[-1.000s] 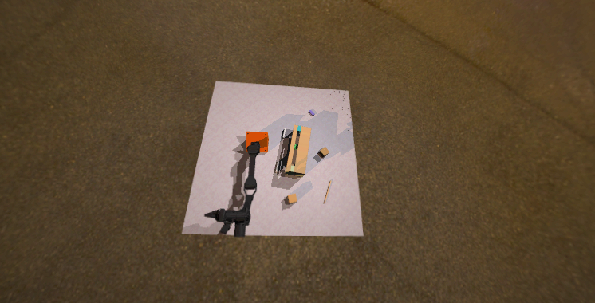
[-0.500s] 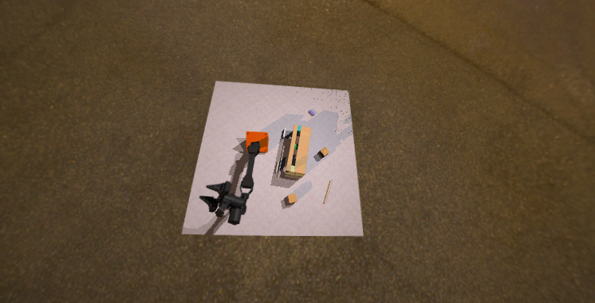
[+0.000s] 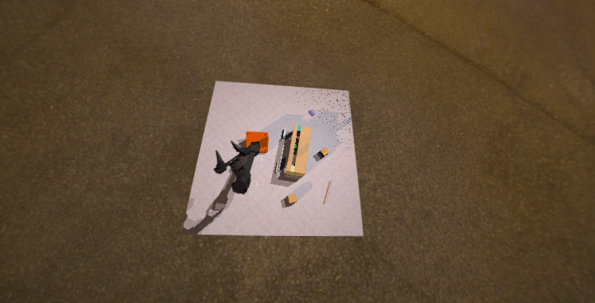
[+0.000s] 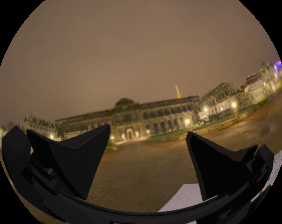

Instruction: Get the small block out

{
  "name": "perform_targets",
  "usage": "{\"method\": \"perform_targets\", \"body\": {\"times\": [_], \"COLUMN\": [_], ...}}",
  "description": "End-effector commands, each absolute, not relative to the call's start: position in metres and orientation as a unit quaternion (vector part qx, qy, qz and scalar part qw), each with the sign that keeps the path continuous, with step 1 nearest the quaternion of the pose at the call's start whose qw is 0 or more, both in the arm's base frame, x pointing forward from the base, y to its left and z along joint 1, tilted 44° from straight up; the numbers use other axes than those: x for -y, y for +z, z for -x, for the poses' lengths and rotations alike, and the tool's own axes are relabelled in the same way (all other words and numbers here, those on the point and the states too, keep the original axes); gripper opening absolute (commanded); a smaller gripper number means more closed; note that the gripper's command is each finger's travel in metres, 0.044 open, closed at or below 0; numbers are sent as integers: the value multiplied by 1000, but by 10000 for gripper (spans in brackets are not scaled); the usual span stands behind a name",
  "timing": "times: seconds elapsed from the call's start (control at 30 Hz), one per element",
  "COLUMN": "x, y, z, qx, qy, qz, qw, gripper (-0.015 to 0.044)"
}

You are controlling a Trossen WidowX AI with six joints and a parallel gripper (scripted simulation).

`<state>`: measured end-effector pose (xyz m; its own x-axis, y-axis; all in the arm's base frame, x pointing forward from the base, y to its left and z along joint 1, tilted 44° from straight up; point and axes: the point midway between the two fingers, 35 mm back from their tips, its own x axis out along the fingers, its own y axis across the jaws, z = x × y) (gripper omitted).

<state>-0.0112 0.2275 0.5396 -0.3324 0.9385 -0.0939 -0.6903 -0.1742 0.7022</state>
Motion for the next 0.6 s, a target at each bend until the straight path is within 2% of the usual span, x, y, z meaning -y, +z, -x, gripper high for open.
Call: {"method": "perform_targets", "body": {"times": [0.0, 0.3, 0.57], "x": [-260, -307, -291], "y": [506, 403, 299], "z": [-25, -128, -217], "qx": [-425, -593, -628], "qy": [658, 346, 20], "qz": [-219, -325, -405], "qw": [582, 650, 664], "gripper": [400, 400, 400]}}
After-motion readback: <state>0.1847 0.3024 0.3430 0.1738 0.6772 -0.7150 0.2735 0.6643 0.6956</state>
